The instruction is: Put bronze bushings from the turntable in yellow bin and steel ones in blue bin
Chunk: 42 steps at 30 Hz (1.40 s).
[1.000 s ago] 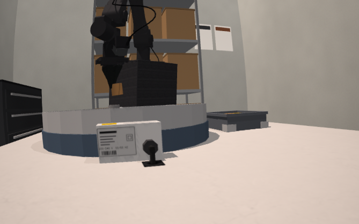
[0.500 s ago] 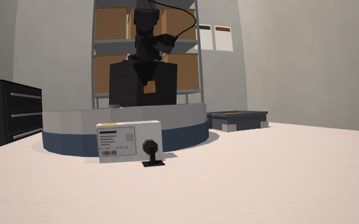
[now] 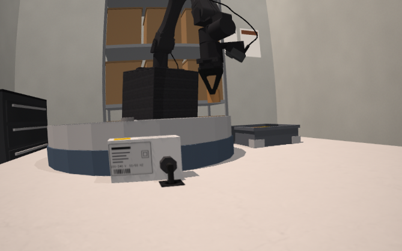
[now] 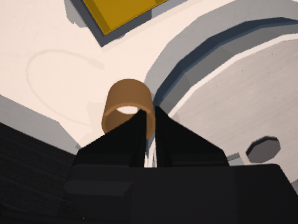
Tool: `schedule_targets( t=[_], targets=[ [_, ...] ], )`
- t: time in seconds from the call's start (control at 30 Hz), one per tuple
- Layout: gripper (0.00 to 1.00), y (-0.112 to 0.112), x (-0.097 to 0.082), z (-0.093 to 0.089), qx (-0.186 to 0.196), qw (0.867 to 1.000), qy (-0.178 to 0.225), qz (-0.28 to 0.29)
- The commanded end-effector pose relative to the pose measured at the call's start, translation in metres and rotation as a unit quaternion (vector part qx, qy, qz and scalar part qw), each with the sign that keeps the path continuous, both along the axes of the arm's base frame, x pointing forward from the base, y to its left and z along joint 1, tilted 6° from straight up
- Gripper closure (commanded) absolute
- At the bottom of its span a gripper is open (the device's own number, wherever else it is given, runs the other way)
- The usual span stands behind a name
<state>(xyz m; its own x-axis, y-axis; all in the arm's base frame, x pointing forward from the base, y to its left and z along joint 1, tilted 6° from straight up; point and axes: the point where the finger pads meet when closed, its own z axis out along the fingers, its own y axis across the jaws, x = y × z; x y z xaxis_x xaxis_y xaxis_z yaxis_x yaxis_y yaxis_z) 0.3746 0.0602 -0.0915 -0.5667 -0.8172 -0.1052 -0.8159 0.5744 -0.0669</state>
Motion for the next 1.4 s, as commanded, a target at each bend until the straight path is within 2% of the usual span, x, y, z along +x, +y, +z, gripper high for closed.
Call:
schedule_targets(
  t=[0.0, 0.2, 0.47, 0.53, 0.57, 0.67, 0.8, 1.37],
  targets=[
    [1.0, 0.009, 0.005, 0.003, -0.011, 1.0, 0.01, 0.024],
    [1.0, 0.053, 0.018, 0.006, -0.016, 0.996, 0.007, 0.092],
    [1.0, 0.08, 0.026, 0.008, -0.021, 0.991, 0.005, 0.134],
    [1.0, 0.08, 0.026, 0.008, -0.021, 0.991, 0.005, 0.134],
    [1.0, 0.079, 0.033, 0.018, -0.018, 0.991, -0.007, 0.13],
    [1.0, 0.086, 0.027, 0.008, -0.019, 0.99, 0.005, 0.142],
    [1.0, 0.089, 0.03, 0.016, -0.017, 0.99, -0.004, 0.143],
    [1.0, 0.085, 0.032, 0.015, -0.017, 0.99, -0.005, 0.138]
  ],
)
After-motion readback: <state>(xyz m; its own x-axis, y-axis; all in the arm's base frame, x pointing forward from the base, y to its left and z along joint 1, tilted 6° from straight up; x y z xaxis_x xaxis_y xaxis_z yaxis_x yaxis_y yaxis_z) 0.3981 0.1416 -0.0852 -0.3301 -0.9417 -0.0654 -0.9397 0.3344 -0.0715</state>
